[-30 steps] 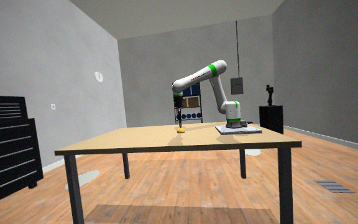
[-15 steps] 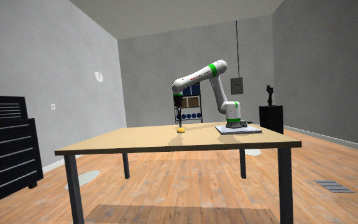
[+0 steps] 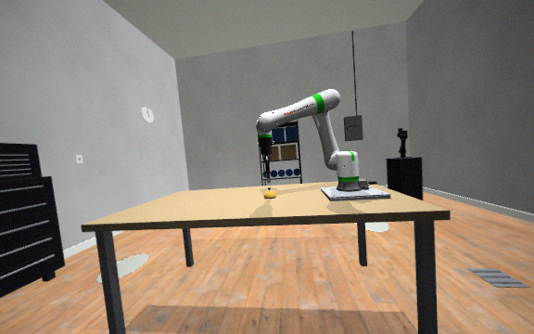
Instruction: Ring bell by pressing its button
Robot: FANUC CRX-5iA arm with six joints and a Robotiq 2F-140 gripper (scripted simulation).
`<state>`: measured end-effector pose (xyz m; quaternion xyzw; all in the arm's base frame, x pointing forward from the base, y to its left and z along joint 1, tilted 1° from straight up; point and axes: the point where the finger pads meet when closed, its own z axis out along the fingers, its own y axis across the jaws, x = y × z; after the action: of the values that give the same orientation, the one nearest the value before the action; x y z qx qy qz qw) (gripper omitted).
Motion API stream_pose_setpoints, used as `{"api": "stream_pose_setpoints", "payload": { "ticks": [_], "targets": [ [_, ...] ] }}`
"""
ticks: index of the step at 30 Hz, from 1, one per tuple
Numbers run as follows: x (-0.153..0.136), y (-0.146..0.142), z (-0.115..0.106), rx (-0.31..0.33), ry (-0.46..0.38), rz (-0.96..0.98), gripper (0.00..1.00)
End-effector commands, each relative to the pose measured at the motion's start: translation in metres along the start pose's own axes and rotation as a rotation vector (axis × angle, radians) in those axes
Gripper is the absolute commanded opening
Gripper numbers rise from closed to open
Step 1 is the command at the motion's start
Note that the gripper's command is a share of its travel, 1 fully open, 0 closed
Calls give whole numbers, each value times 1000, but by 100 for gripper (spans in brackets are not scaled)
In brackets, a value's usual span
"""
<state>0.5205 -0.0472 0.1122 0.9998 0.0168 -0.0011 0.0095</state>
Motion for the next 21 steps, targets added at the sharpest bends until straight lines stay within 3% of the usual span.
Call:
{"api": "stream_pose_setpoints", "payload": {
  "ticks": [1, 21],
  "targets": [
    [0, 0, -9, 0, 0, 0, 0],
    [0, 0, -31, 0, 0, 0, 0]
  ]
}}
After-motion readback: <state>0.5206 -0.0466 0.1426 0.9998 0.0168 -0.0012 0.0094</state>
